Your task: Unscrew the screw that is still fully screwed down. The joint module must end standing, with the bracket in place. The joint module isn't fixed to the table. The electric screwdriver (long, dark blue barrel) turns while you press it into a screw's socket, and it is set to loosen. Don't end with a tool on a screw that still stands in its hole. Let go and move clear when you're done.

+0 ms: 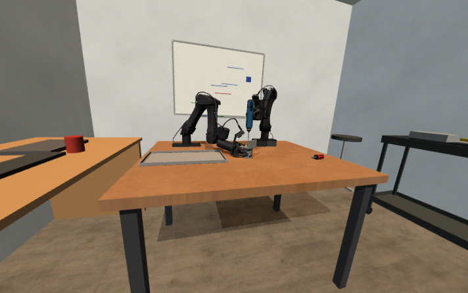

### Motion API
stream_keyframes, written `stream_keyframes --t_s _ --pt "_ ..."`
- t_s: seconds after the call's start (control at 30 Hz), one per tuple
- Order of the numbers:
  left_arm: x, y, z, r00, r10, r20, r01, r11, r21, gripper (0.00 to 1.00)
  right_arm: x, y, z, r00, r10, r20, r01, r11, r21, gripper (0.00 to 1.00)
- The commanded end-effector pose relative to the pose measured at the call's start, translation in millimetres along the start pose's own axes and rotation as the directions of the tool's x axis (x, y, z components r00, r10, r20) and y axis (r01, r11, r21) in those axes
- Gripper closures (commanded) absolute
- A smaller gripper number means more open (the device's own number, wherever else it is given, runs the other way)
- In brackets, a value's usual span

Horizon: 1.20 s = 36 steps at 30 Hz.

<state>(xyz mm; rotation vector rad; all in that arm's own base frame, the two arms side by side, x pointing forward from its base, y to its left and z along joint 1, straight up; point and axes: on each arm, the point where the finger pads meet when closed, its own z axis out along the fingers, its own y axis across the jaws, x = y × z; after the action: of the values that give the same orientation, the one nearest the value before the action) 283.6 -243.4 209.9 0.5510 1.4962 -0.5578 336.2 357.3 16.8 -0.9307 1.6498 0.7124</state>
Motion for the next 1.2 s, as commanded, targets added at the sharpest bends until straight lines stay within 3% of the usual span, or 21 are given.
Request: stream_keyframes --t_s 0.0,1.17 --pt "-45.0 -1.0 2.6 0.988 -0.006 0.154 0.006 1.0 -0.001 0.58 15.9 5.7 -2.3 0.999 0.019 -0.044 -0.02 1.0 -0.013 0.41" --pt "-46.3 0.1 2.1 0.988 -0.005 0.156 0.006 1.0 -0.004 0.58 15.9 5.7 -2.3 0.999 0.019 -0.044 -0.02 1.0 -0.013 0.41"
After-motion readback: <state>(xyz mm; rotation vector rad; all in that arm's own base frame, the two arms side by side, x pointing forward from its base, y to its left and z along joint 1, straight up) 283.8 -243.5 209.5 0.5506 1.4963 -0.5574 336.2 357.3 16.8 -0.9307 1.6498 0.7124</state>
